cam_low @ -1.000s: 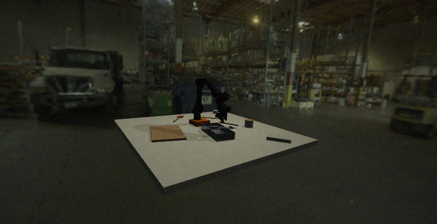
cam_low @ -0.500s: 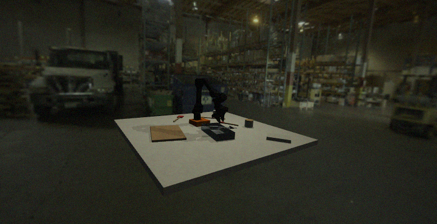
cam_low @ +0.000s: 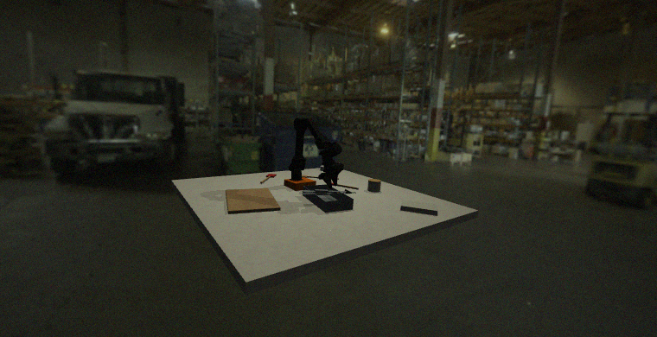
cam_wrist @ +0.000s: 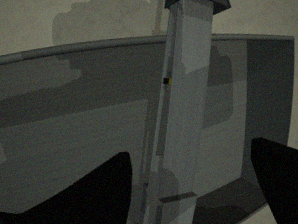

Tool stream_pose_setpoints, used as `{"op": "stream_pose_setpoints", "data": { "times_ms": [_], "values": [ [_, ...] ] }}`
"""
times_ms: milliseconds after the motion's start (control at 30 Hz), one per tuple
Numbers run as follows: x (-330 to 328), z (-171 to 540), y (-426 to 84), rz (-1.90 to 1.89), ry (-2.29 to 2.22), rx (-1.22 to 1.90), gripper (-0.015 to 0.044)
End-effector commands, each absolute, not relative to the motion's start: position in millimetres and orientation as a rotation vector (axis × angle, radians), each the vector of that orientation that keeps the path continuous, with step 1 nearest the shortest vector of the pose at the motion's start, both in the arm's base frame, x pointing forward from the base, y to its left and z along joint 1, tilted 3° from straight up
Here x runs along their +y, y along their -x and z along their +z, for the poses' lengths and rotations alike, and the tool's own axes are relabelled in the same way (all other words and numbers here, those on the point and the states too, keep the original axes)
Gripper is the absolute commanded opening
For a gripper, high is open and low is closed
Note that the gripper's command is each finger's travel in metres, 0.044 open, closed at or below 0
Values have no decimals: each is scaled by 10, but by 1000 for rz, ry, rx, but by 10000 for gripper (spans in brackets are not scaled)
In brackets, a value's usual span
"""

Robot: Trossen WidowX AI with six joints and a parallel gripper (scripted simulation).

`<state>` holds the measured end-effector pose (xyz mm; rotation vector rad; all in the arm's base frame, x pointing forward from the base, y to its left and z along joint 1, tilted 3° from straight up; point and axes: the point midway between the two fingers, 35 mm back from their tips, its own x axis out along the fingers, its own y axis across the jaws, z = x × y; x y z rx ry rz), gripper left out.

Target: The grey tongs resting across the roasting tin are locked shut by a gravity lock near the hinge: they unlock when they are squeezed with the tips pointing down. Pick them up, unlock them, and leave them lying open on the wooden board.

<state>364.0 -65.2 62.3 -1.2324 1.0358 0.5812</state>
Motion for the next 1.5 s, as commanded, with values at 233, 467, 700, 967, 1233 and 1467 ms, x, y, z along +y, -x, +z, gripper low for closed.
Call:
{"op": "stream_pose_setpoints", "data": {
  "times_ms": [233,467,700,967,1233,1467],
  "values": [
    [-676,461,-3726,586,1235,1034,260],
    [-694,360,-3778,586,1235,1034,260],
    [-712,258,-3827,586,1235,1033,260],
    [-731,138,-3877,586,1235,1033,260],
    [-742,69,-3883,584,1231,1040,234],
    [-742,69,-3883,584,1231,1040,109]
  ]
}}
